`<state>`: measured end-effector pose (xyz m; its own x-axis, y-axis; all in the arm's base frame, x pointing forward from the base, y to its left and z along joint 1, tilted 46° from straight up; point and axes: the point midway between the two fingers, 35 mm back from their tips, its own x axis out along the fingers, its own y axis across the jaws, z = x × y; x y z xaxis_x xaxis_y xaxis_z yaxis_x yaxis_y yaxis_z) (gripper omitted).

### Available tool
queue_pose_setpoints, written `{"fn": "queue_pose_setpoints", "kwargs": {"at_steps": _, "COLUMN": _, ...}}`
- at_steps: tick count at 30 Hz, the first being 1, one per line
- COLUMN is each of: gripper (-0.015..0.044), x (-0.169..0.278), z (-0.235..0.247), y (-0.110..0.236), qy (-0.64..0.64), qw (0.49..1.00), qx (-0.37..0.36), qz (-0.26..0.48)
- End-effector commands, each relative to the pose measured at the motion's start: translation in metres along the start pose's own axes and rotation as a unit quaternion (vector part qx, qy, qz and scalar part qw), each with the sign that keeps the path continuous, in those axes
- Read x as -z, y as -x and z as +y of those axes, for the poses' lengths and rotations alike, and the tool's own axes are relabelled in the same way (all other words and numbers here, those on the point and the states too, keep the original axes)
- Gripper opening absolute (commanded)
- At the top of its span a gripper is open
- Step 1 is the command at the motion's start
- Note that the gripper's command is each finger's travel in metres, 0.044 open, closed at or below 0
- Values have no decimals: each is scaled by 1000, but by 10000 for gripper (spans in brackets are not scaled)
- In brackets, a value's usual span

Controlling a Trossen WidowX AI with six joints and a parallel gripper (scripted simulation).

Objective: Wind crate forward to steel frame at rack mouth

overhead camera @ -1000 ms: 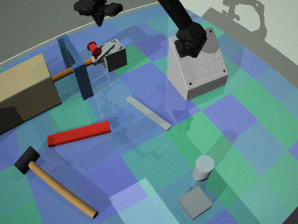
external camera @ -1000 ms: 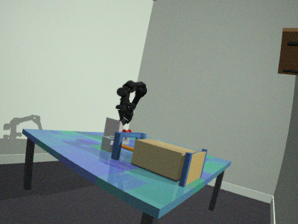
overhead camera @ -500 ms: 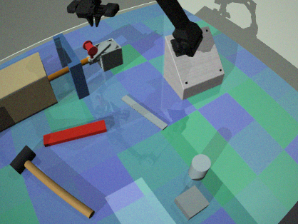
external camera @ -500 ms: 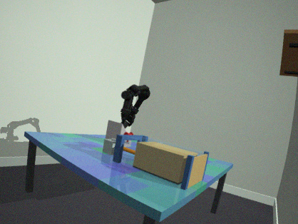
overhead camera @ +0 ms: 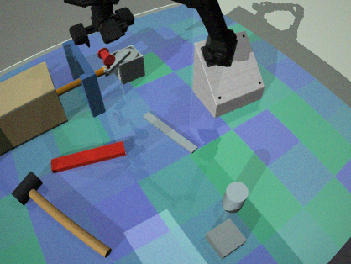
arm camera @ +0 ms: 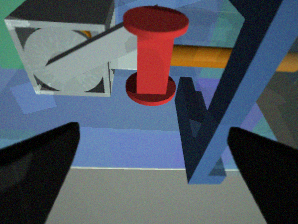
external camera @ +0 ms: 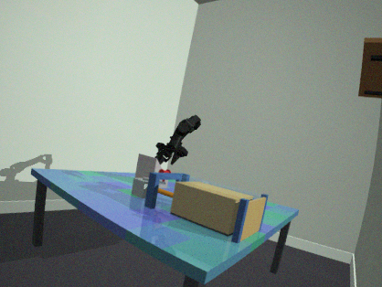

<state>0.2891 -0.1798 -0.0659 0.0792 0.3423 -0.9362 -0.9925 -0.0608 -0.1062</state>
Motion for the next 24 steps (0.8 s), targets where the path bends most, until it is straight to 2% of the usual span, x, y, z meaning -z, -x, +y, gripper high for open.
{"fn": "queue_pose_setpoints", "kwargs": {"at_steps": 1, "gripper": 440, "x": -1, "z": 1, "y": -3, "qy": 7, "qw": 1000, "qx": -2, "qz": 2}}
{"fn": "queue_pose_setpoints", "kwargs": {"at_steps": 24, "gripper": 440, "x": -17, "z": -1, "y": -38, "qy": 7, "qw": 1000, "qx": -1, "qz": 1}}
